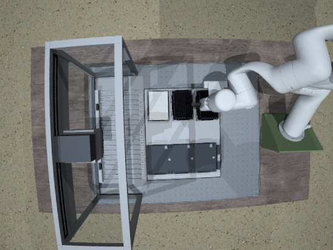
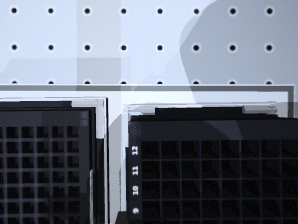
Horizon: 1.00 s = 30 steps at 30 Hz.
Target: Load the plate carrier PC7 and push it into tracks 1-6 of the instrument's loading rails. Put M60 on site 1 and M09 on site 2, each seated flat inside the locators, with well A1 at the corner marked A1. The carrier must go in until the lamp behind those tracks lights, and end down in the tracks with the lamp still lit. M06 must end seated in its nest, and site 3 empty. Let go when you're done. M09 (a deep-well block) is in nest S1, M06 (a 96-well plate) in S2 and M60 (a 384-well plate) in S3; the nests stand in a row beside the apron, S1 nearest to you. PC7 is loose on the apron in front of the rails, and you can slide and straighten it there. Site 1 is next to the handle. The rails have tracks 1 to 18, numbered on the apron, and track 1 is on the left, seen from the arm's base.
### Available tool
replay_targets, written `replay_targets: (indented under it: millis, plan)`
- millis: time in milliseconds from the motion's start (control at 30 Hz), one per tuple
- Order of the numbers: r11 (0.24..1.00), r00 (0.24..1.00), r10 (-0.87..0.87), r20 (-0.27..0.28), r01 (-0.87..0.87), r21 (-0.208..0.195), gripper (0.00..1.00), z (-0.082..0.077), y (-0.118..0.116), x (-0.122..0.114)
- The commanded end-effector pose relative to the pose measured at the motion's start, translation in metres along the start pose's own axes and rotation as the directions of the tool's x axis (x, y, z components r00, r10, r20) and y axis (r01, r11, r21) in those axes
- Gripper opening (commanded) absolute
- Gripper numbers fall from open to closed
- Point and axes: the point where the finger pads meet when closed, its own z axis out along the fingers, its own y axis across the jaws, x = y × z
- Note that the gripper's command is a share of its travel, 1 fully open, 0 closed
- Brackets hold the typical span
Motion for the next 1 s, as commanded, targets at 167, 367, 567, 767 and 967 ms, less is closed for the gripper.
replay_targets:
  millis: [167,367,567,767,967]
  plan:
    - [1.000,1.000,-0.001,0.001,0.001,0.004,0.00,-0.006,-0.001,0.000]
    - [1.000,1.000,-0.001,0.001,0.001,0.004,0.00,-0.010,-0.001,0.000]
    - [1.000,1.000,-0.001,0.001,0.001,0.004,0.00,-0.010,-0.001,0.000]
    - [1.000,1.000,-0.001,0.001,0.001,0.004,0.00,-0.016,-0.001,0.000]
    - [1.000,1.000,-0.001,0.001,0.001,0.004,0.00,-0.026,-0.001,0.000]
